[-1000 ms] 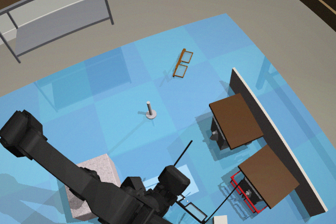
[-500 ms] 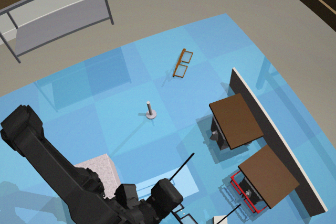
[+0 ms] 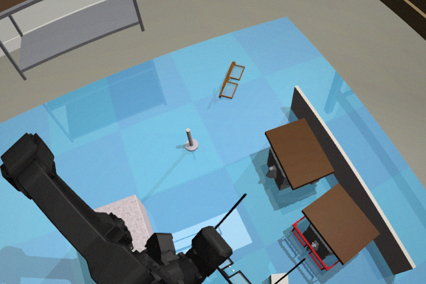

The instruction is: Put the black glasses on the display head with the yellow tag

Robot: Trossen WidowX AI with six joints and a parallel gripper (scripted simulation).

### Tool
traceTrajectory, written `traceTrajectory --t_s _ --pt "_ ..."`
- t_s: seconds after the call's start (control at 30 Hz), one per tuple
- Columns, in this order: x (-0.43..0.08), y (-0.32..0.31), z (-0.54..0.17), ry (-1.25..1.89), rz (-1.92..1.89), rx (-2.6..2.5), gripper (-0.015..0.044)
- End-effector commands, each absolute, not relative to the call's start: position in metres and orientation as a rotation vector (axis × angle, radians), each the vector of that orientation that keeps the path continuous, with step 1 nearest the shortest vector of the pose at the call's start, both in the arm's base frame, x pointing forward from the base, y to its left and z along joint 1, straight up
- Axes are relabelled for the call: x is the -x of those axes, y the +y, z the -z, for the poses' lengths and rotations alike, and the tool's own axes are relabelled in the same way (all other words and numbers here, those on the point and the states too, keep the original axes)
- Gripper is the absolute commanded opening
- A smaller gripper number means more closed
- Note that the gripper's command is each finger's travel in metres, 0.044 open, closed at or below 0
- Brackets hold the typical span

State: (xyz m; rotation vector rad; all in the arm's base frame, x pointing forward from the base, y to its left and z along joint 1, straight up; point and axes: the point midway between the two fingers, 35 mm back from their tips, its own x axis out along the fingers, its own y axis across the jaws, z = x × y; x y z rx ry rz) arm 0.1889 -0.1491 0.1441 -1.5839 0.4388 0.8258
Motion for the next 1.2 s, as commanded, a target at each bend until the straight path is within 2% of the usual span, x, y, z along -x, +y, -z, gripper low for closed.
traceTrajectory --t_s 0.0,1.17 --pt "-0.189 -0.149 -0.144 0.442 -0.828 1.584 0.0" --pt "-0.243 -0.069 -0.111 0.671 -1.152 1.216 0.0"
